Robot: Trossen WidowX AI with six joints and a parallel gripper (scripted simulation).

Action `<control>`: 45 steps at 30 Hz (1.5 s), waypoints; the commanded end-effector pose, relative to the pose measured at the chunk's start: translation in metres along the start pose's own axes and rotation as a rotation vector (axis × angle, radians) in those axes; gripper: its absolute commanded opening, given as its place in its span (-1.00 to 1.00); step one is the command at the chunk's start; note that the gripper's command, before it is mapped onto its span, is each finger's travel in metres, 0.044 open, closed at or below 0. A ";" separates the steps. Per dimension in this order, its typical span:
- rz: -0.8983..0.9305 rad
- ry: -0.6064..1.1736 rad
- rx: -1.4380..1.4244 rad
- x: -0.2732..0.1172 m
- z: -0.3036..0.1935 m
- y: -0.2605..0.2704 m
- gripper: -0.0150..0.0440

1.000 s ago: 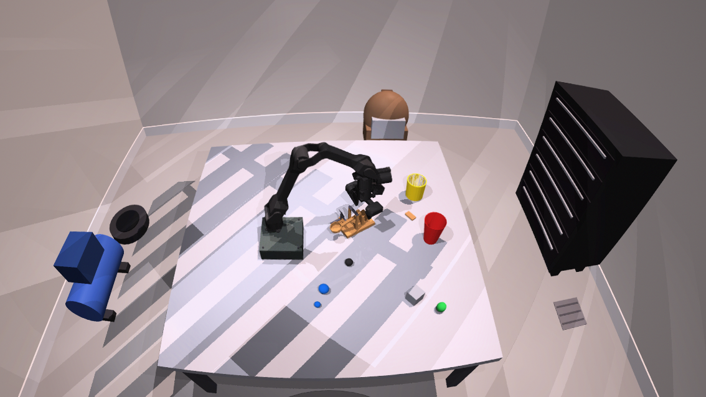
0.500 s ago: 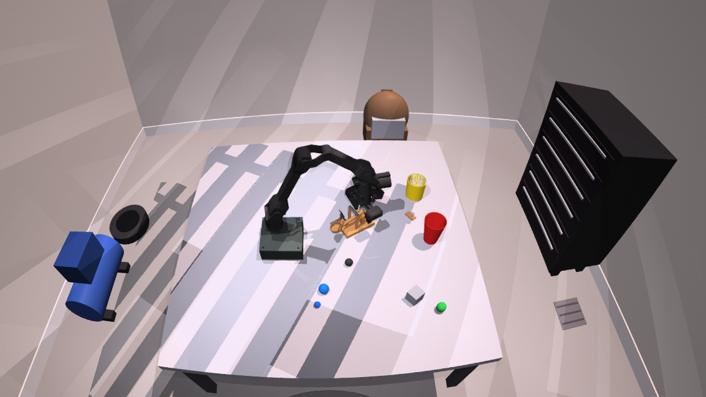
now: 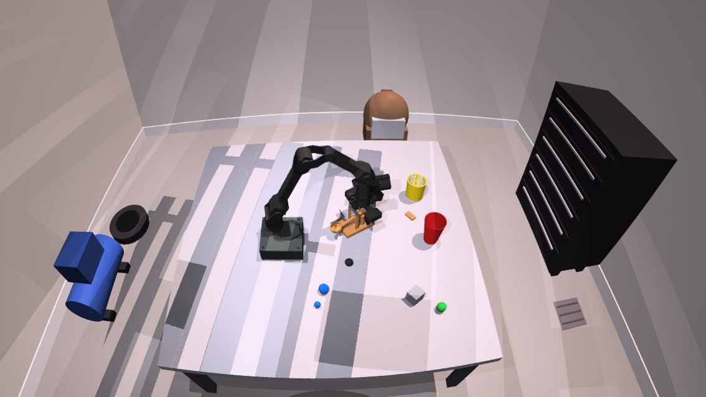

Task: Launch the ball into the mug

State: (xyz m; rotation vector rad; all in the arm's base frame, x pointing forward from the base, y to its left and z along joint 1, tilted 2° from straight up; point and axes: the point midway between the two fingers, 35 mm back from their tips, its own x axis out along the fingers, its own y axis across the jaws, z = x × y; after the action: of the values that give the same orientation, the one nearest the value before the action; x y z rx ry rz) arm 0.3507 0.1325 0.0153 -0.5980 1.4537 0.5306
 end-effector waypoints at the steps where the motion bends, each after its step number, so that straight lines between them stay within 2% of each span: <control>1: 0.000 -0.001 0.000 0.000 0.000 0.000 0.56; 8: 0.000 -0.001 0.000 0.000 0.000 0.000 -0.07; 13: 0.000 -0.001 0.000 0.000 0.000 0.000 -0.18; 15: 0.000 -0.001 0.000 -0.011 0.001 0.000 -0.36; 17: 0.002 -0.001 0.000 -0.039 0.001 0.000 -0.49; 19: 0.003 0.000 0.000 -0.050 0.000 0.000 -0.49; 24: 0.003 0.000 0.004 -0.050 0.001 0.002 -0.49; 31: 0.013 0.004 0.172 -0.048 0.020 0.067 -0.49; 45: 0.013 0.004 0.178 -0.044 0.020 0.067 -0.49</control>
State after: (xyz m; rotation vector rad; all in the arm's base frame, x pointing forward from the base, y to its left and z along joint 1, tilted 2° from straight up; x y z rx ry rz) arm 0.3177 0.1959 0.0574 -0.4554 1.4956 0.4105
